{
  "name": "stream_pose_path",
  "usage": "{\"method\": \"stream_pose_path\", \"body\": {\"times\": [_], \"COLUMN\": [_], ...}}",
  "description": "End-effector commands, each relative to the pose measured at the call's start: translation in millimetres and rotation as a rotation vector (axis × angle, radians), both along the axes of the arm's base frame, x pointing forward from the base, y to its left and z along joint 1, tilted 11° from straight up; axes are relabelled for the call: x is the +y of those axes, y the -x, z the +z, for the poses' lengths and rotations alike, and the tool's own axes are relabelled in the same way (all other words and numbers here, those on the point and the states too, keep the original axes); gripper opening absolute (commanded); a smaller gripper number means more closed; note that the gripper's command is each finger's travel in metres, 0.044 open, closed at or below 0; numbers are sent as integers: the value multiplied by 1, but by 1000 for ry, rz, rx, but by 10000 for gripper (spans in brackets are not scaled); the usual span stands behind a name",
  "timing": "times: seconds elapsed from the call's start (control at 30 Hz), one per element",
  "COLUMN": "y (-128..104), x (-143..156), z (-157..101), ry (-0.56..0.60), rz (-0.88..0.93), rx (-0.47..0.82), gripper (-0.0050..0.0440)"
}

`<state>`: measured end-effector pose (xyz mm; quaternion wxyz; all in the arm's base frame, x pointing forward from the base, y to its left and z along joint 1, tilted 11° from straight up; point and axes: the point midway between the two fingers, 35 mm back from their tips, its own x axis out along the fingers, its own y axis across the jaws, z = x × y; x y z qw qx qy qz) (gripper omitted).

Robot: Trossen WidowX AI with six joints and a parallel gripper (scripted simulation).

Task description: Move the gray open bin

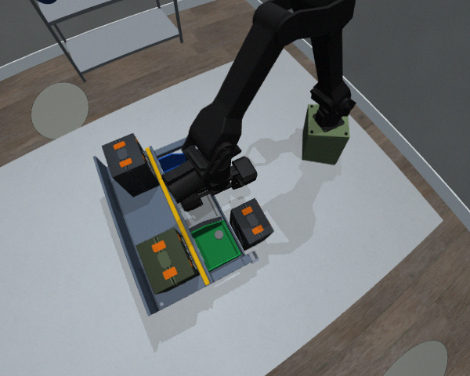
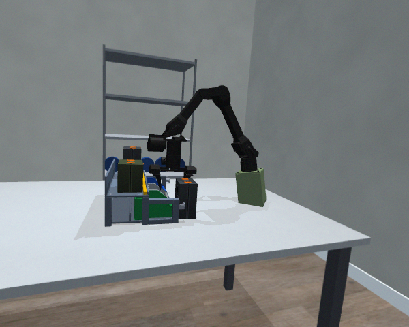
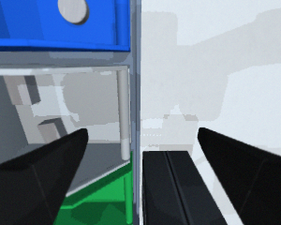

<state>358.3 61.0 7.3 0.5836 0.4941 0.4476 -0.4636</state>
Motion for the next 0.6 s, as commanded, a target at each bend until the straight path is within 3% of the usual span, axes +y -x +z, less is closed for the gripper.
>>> {"method": "stream_pose_path", "body": {"times": [0.0, 0.57], "y": [-3, -2], "x": [1, 2], "z": [2, 10], "ry": [-8, -7], "rz": [3, 3], "rx": [-16, -16], "gripper": [440, 440]}}
